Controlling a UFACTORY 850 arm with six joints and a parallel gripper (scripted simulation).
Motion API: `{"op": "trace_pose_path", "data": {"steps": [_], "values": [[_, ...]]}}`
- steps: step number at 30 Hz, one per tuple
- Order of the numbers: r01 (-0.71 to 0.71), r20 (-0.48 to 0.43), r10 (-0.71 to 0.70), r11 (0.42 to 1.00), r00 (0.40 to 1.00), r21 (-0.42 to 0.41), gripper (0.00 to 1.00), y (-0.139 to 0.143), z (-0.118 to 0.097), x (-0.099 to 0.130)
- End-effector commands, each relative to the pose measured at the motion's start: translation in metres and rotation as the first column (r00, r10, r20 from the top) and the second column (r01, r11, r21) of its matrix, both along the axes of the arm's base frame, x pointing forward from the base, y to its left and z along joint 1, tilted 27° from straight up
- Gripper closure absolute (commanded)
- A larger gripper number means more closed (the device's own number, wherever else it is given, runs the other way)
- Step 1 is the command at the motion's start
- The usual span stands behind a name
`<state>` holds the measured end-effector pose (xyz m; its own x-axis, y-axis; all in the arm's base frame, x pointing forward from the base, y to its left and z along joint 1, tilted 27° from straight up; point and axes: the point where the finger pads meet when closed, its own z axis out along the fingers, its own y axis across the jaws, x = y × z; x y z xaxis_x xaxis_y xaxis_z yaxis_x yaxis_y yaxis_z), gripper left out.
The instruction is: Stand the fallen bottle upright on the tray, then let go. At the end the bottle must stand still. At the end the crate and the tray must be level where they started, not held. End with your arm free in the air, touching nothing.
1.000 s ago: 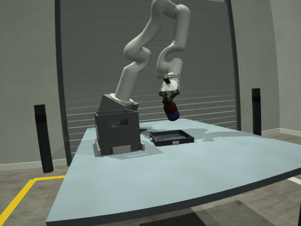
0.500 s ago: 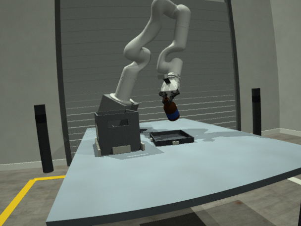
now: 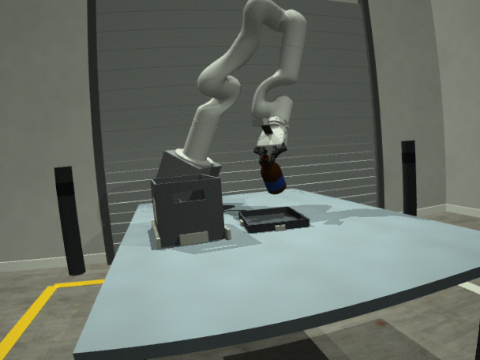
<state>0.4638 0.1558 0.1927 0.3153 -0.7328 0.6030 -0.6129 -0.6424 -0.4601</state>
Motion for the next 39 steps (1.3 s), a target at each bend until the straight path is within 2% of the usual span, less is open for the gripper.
{"op": "trace_pose_path", "data": {"steps": [1, 17, 39], "values": [[0.016, 0.022, -0.015, 1.000, 1.000, -0.019, 1.00, 0.0003, 0.0005, 0.0002], [0.049, 0.069, -0.045, 0.997, 0.997, -0.064, 1.00, 0.0004, 0.0012, -0.0013], [0.052, 0.073, -0.047, 0.996, 0.996, -0.067, 1.00, 0.0004, 0.0013, -0.0015]]}}
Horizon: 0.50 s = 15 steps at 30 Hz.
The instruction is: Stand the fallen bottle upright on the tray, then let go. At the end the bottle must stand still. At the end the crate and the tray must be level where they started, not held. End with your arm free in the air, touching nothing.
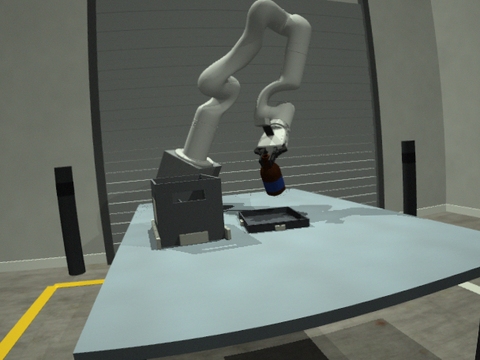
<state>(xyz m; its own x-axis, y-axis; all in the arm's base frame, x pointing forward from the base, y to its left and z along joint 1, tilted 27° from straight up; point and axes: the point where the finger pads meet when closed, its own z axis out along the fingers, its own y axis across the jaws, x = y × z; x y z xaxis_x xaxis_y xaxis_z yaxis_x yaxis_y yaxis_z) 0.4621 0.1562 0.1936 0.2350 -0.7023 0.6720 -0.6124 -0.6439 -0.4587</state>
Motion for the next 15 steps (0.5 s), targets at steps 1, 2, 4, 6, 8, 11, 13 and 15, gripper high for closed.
{"op": "trace_pose_path", "data": {"steps": [1, 2, 4, 6, 8, 11, 13, 15], "values": [[0.000, 0.001, 0.000, 1.000, 1.000, 0.000, 1.00, 0.0001, 0.0005, 0.0002], [0.001, 0.002, -0.001, 1.000, 1.000, 0.000, 1.00, 0.0001, 0.0005, 0.0003], [0.002, 0.003, -0.002, 1.000, 1.000, -0.002, 1.00, 0.0001, 0.0004, 0.0003], [0.004, 0.006, -0.004, 1.000, 1.000, -0.004, 1.00, 0.0001, 0.0004, 0.0004], [0.007, 0.009, -0.007, 1.000, 1.000, -0.007, 1.00, 0.0001, 0.0003, 0.0005], [0.013, 0.017, -0.013, 1.000, 1.000, -0.014, 1.00, 0.0002, 0.0002, 0.0006], [0.018, 0.024, -0.018, 1.000, 1.000, -0.020, 1.00, 0.0002, 0.0002, 0.0007], [0.024, 0.032, -0.023, 0.999, 0.999, -0.027, 1.00, 0.0002, 0.0001, 0.0008]]}}
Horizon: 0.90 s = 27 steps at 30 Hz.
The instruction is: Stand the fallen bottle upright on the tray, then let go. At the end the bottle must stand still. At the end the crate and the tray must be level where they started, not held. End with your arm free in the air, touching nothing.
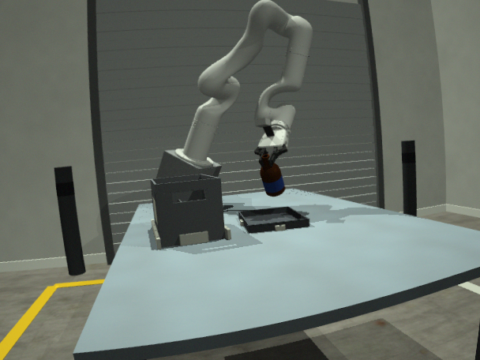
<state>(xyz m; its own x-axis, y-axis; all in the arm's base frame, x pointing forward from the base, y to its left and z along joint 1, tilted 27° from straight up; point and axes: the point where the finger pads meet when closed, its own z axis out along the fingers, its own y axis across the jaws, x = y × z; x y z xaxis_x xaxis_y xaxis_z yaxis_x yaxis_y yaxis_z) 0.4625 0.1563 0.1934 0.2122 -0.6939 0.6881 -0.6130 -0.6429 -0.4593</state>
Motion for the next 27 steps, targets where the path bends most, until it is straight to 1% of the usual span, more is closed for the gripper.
{"op": "trace_pose_path", "data": {"steps": [1, 17, 27], "values": [[0.009, 0.013, -0.009, 1.000, 1.000, -0.011, 1.00, 0.0001, 0.0003, 0.0004], [0.057, 0.079, -0.052, 0.996, 0.996, -0.070, 1.00, 0.0007, 0.0006, -0.0006], [0.069, 0.096, -0.061, 0.994, 0.994, -0.085, 1.00, 0.0009, 0.0008, -0.0013]]}}
